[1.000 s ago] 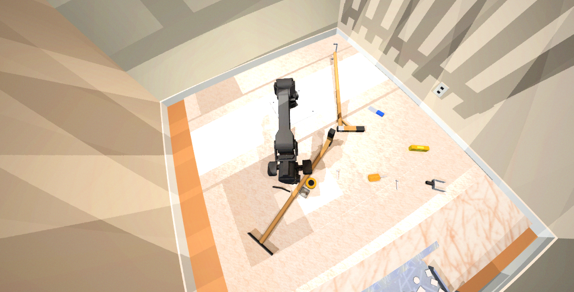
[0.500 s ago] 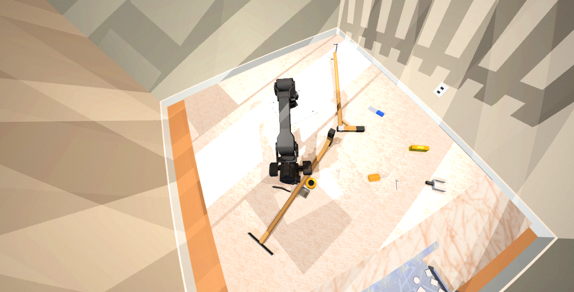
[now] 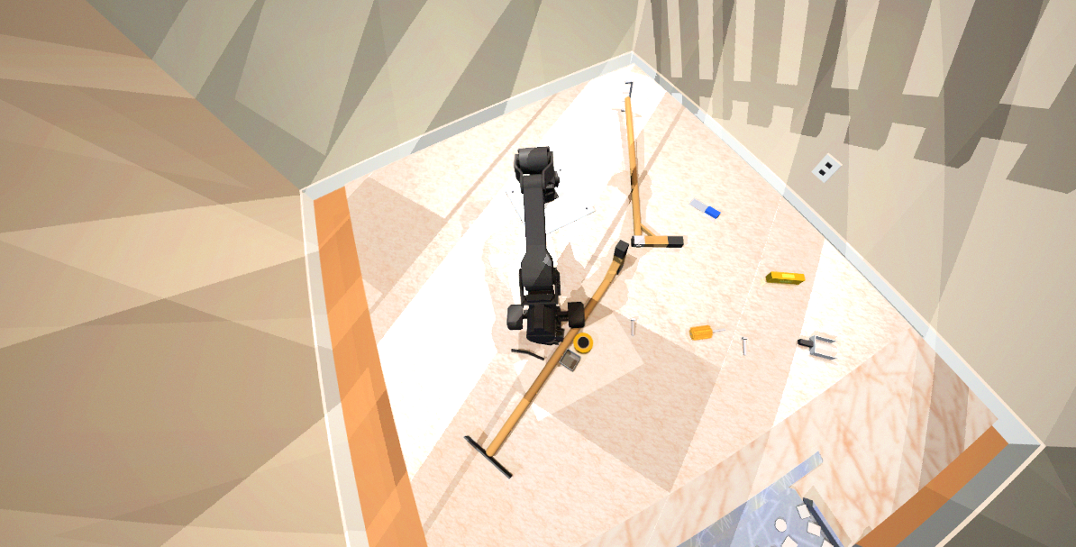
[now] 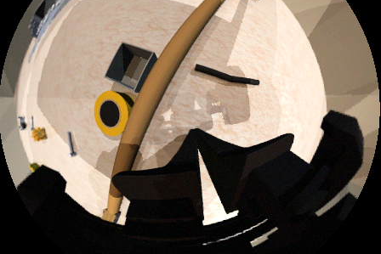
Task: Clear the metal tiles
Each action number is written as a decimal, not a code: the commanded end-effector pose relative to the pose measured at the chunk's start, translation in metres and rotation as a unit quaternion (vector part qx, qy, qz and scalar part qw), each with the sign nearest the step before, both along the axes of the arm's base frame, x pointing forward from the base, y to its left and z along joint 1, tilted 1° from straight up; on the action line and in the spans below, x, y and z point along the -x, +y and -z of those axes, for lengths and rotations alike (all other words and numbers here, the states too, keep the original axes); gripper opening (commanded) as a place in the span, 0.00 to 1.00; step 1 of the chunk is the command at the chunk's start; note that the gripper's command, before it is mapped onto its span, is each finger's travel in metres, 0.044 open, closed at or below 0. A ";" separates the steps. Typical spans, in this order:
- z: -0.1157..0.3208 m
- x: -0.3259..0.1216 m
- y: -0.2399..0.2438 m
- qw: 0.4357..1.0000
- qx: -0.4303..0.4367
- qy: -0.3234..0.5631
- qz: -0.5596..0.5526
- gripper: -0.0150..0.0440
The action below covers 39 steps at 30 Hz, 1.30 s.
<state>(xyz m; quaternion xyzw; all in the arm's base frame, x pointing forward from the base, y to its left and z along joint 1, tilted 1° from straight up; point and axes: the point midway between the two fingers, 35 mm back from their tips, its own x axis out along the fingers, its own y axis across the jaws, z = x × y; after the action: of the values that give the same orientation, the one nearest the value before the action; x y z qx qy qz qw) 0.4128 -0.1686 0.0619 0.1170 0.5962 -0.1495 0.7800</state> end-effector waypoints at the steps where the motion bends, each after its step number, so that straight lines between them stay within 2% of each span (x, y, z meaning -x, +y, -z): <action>1: 0.001 -0.002 0.001 1.000 0.000 0.000 0.003 0.25; 39: -0.003 -0.037 0.015 1.000 -0.001 -0.001 0.003 0.25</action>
<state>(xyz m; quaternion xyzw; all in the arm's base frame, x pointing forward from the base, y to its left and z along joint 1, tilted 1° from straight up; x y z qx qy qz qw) 0.4474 -0.1536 0.0661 0.1186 0.5941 -0.1480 0.7817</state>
